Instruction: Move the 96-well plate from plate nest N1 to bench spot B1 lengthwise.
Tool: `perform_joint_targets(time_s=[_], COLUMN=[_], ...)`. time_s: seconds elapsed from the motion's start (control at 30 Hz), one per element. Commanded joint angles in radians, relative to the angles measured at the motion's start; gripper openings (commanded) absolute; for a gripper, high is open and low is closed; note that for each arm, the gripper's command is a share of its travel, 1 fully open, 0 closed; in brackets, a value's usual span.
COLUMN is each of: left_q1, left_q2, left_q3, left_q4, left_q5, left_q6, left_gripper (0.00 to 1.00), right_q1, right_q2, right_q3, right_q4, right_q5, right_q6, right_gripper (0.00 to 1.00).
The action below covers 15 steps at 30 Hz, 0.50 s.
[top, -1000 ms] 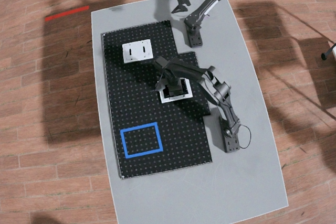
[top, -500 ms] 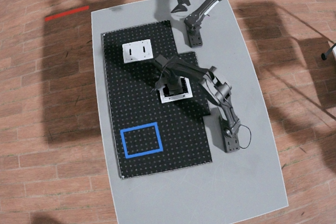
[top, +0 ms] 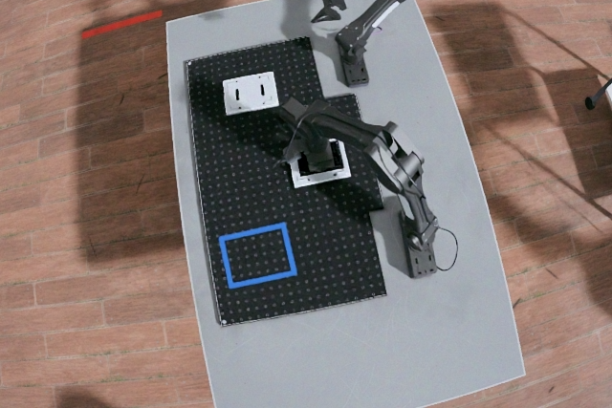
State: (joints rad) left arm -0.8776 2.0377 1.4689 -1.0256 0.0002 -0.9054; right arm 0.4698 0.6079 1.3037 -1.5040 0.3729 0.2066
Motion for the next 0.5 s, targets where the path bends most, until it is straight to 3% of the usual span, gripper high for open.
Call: perform_joint_targets(time_s=[0.0,0.23,0.3,0.47], left_q1=[0.031,0.277,0.277,0.504], left_q2=[-0.037,-0.021,-0.021,0.037], left_q3=[0.014,0.028,0.028,0.121], left_q4=[-0.017,-0.03,-0.03,-0.064], left_q5=[-0.002,-0.012,-0.012,-0.007], left_q6=[0.065,0.385,0.385,0.565], left_gripper=[0.78,0.78,0.78,0.78], right_q1=[-0.02,0.129,0.129,0.305], right_q2=[-0.015,0.065,0.065,0.188], right_q3=[0.032,-0.023,-0.023,-0.12], right_q4=[-0.008,0.245,0.245,0.543], right_q5=[0.009,-0.056,-0.056,-0.055], right_q6=[0.004,0.01,0.01,-0.03], right_gripper=[1.0,1.0,1.0,1.0])
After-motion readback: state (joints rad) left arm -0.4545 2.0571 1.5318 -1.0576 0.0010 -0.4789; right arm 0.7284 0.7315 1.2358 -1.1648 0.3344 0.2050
